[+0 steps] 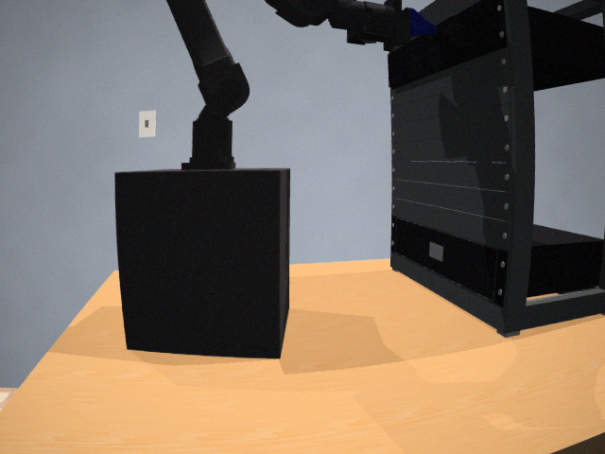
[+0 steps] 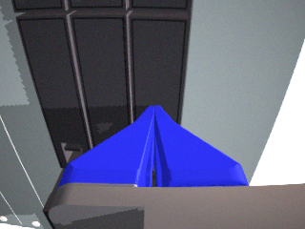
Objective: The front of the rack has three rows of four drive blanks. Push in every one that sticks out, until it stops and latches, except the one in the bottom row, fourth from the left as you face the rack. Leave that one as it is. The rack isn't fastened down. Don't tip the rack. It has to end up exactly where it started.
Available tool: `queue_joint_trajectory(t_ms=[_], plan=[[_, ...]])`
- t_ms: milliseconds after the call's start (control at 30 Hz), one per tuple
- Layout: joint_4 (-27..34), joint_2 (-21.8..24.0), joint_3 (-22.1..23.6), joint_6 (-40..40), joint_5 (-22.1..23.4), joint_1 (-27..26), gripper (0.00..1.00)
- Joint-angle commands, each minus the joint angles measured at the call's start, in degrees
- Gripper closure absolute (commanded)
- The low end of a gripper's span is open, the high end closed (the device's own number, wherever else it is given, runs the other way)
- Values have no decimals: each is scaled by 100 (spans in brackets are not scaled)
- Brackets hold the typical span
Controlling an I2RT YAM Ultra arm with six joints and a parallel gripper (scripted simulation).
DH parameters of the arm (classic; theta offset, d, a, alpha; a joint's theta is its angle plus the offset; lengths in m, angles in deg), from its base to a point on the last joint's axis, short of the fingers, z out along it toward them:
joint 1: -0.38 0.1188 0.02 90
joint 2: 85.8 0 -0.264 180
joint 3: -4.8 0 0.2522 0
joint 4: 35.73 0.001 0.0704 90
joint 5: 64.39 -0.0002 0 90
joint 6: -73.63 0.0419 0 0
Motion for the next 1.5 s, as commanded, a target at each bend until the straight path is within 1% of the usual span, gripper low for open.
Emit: queue_joint_trajectory(t_ms=[0,500,767,1467], plan=[[-164,-71,-330,56,3,-74,100],[-165,-73,-331,56,4,-74,100],[-187,-193,-428,56,30,-96,100],[-187,-193,-428,56,28,-96,100]])
